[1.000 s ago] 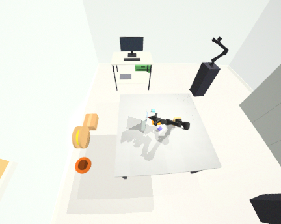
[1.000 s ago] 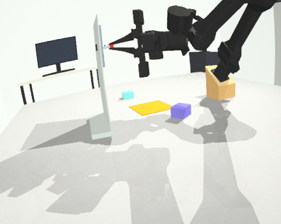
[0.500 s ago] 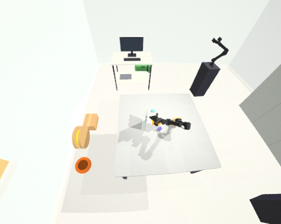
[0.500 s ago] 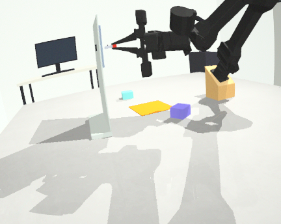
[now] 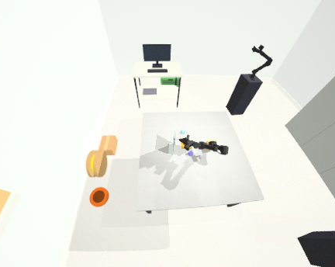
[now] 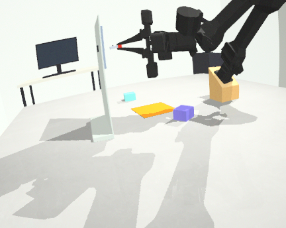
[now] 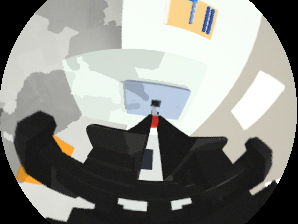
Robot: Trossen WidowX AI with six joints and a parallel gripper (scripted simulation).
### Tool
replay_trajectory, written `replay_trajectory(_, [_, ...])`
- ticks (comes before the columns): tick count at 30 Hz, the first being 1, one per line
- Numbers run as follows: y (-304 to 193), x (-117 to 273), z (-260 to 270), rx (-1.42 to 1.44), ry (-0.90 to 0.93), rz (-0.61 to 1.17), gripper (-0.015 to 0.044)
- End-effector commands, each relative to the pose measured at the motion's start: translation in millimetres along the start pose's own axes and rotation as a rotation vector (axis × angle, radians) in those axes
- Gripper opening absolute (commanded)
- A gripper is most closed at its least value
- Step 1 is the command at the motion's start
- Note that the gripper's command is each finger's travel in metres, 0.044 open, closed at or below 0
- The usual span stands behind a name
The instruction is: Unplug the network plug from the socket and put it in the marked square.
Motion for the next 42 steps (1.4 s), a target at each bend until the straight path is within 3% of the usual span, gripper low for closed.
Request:
replay_trajectory(1, [-1,3,0,0.003,0.003,-0.002,0.0000])
replay_trajectory(42, [-7,24,2,0.003,0.005,-0.001,0.0000])
Point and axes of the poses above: the point midway between the two fingers, 35 mm back from their tips, its own x axis back along the fingers, its own z axis across the jaws, y = z × x, the point moved 6 cm from there along x, back along the fingers, and after that the axes turned 11 degrees about x, right-handed, at the moved point
